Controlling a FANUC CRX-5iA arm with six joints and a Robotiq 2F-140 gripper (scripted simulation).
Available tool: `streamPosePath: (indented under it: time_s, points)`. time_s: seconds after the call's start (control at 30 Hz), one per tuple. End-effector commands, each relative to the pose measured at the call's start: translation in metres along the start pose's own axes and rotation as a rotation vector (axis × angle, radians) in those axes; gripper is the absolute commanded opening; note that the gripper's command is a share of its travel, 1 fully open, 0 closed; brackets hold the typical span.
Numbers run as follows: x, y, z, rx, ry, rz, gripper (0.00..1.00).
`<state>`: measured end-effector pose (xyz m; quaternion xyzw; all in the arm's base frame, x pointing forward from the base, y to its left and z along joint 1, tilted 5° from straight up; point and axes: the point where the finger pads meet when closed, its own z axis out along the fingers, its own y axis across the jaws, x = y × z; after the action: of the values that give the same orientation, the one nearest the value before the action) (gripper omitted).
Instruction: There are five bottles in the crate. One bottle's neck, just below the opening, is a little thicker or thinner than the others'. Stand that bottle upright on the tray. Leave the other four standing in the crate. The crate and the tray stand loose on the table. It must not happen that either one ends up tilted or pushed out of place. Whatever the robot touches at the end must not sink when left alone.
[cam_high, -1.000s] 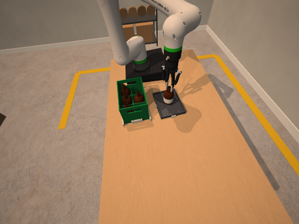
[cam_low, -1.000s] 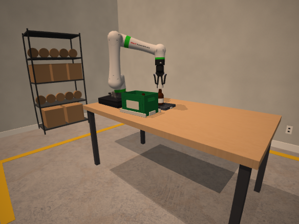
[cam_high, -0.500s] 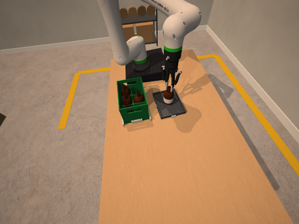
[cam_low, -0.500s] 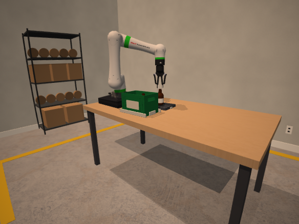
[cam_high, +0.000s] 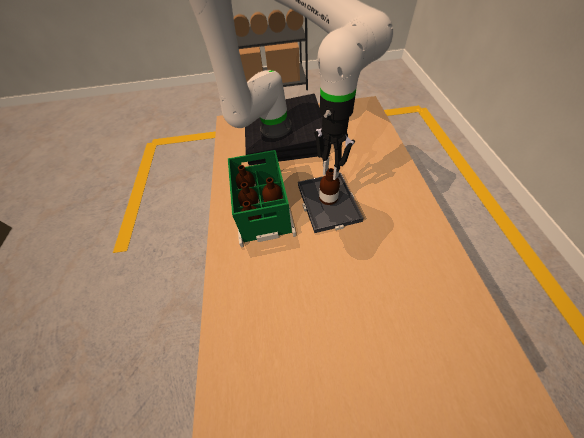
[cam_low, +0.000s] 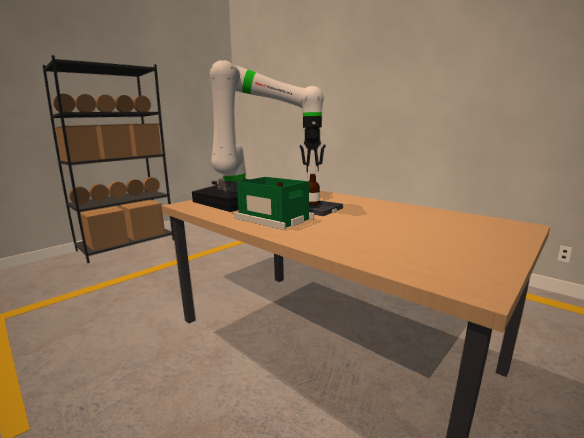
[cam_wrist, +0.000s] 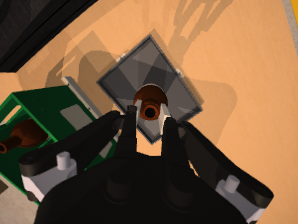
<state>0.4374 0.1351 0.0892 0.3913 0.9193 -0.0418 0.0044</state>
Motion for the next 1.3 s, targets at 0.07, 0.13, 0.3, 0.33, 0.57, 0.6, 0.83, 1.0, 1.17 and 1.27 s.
streamPosePath:
  time_s: [0.07, 0.13, 0.3, 0.33, 0.57, 0.6, 0.83, 1.0, 1.17, 1.27]
  points:
    - [0.0, 0.0, 0.0, -0.002, -0.001, 0.0, 0.1]
    - [0.0, 0.0, 0.0, -0.002, -0.001, 0.0, 0.1]
    - [0.0, 0.001, 0.001, -0.002, -0.001, 0.0, 0.1]
    - [0.0, 0.001, 0.002, -0.002, -0.001, 0.0, 0.1]
    - [0.0, 0.001, 0.004, -0.002, -0.001, 0.0, 0.1]
    - [0.0, 0.001, 0.004, -0.002, -0.001, 0.0, 0.1]
    - [0.0, 0.001, 0.007, -0.002, -0.001, 0.0, 0.1]
    - [0.0, 0.001, 0.01, -0.002, -0.001, 0.0, 0.1]
    - [0.0, 0.001, 0.011, -0.002, -0.001, 0.0, 0.1]
    - [0.0, 0.001, 0.013, -0.002, -0.001, 0.0, 0.1]
